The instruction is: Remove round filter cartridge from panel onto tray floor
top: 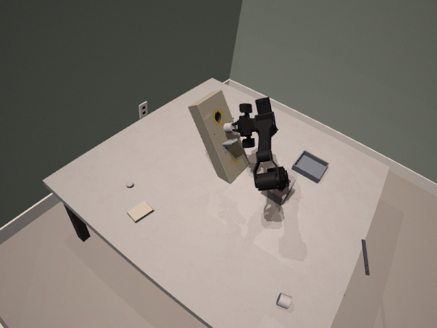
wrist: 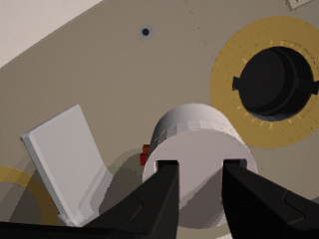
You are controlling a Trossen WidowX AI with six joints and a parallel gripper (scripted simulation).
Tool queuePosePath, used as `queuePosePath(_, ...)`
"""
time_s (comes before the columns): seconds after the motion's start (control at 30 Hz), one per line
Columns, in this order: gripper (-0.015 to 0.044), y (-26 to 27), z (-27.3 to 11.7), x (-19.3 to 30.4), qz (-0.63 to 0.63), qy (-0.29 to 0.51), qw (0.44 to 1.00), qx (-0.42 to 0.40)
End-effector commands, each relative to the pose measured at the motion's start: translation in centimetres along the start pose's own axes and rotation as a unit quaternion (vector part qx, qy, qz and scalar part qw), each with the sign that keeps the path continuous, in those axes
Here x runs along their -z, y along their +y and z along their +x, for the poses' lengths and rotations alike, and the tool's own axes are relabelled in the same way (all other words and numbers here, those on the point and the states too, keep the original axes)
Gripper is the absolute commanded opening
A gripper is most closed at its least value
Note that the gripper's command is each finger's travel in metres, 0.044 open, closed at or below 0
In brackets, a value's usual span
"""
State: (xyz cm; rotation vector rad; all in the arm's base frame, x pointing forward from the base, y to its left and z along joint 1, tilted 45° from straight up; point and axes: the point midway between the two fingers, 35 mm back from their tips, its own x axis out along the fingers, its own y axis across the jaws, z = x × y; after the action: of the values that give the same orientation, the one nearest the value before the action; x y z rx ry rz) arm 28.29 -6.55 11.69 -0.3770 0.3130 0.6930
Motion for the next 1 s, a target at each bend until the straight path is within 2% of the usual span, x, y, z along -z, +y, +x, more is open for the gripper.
queuePosePath(0.0,0.0,1.1,0.1,0.4,-0.003,-0.001,1.0,0.001)
queuePosePath(0.13,0.0,1.9,0.2,0.7,-0.003,-0.001,1.0,0.001)
queuePosePath(0.27,0.0095,1.4,0.2,0.6,0.0,0.0,1.0,-0.001)
queuePosePath(0.73,0.0095,1.7,0.2,0.7,-0.003,-0.001,1.0,0.001)
queuePosePath(0.97,0.0095,-4.5,-0.6,-2.2,-0.003,-0.001,1.0,0.002)
